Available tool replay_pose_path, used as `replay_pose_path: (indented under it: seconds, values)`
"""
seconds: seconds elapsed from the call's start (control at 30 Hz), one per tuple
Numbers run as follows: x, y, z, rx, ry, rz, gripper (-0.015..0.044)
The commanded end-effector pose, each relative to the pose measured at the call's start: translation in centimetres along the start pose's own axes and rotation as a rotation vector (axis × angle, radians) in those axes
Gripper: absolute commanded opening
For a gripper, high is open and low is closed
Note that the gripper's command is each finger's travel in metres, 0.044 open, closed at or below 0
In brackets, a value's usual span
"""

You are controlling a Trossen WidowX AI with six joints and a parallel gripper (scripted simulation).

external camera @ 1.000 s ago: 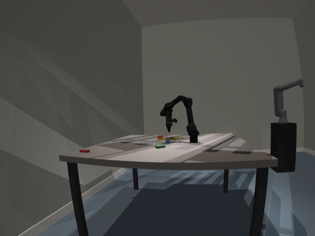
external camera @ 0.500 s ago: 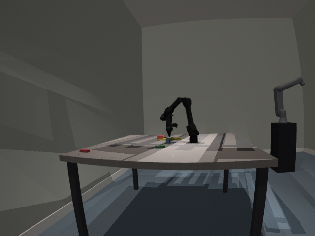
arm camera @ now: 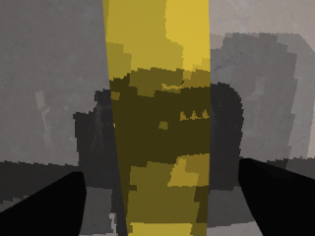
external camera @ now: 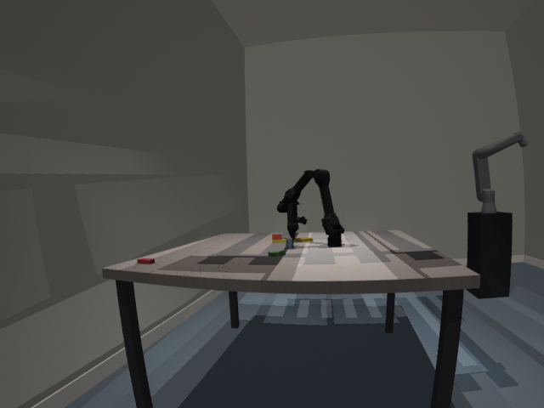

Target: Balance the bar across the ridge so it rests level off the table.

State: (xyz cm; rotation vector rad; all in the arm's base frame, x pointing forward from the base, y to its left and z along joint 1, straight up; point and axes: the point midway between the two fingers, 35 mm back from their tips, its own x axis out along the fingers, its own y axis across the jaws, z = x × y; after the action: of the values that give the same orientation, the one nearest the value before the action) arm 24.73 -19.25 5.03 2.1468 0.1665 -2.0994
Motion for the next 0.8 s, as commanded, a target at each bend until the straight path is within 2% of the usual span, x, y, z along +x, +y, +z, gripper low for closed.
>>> replay_pose_path:
  seconds: [0.0,0.4,0.6,0.77]
  values:
    - [0.30,-0.06,0.10,0.005,-0.004,0.000,0.0315]
    - [0.30,-0.06,0.10,0.005,-0.004,0.000,0.0315]
    - [0.26,-0.09,0.09,0.000,-0.002,-0.003,0.0157]
    - [0.26,-0.09,0.09,0.000,-0.002,-0.003,0.0124]
